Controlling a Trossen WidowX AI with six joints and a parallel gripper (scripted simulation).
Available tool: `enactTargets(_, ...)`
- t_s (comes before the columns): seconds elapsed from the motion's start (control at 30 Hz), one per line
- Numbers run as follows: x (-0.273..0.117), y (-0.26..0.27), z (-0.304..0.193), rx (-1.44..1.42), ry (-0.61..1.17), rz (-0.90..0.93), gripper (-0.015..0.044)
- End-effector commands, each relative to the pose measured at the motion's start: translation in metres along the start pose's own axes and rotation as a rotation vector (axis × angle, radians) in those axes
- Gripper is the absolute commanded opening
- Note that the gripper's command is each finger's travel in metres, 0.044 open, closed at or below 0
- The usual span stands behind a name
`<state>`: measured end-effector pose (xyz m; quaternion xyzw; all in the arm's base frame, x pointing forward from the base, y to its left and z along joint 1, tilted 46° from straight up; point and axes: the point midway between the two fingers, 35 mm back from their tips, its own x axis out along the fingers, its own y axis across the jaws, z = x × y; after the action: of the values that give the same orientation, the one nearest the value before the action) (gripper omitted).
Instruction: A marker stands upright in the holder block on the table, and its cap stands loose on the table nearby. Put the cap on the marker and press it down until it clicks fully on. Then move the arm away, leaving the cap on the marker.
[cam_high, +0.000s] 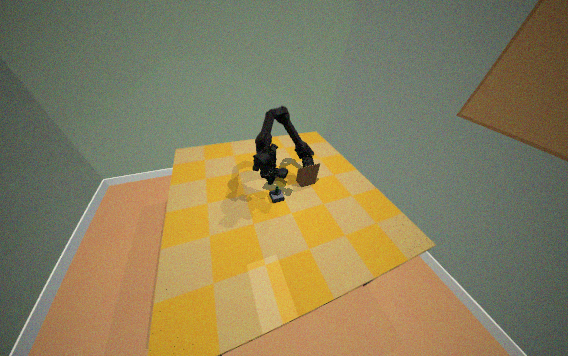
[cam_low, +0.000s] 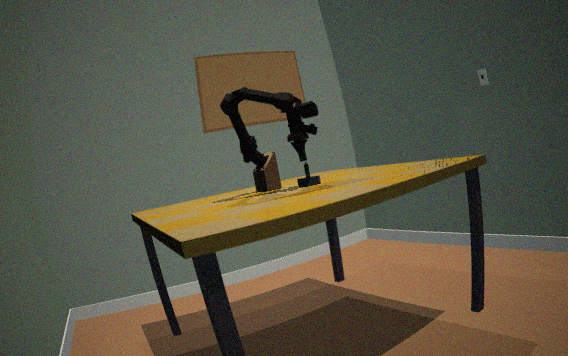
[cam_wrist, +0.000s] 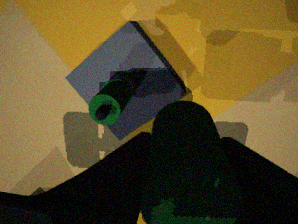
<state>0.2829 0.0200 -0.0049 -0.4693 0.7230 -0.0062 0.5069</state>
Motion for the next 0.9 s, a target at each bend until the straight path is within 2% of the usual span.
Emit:
enactTargets(0.0,-0.002,0.012,0.001,-0.003,0.007,-0.001,0.0)
enactTargets(0.37,-0.009,0.045,0.002,-0.002,0.023,-0.021,0.0)
enactTargets(0.87,0.005,0.045,0.002,-0.002,0.023,-0.021,0.0)
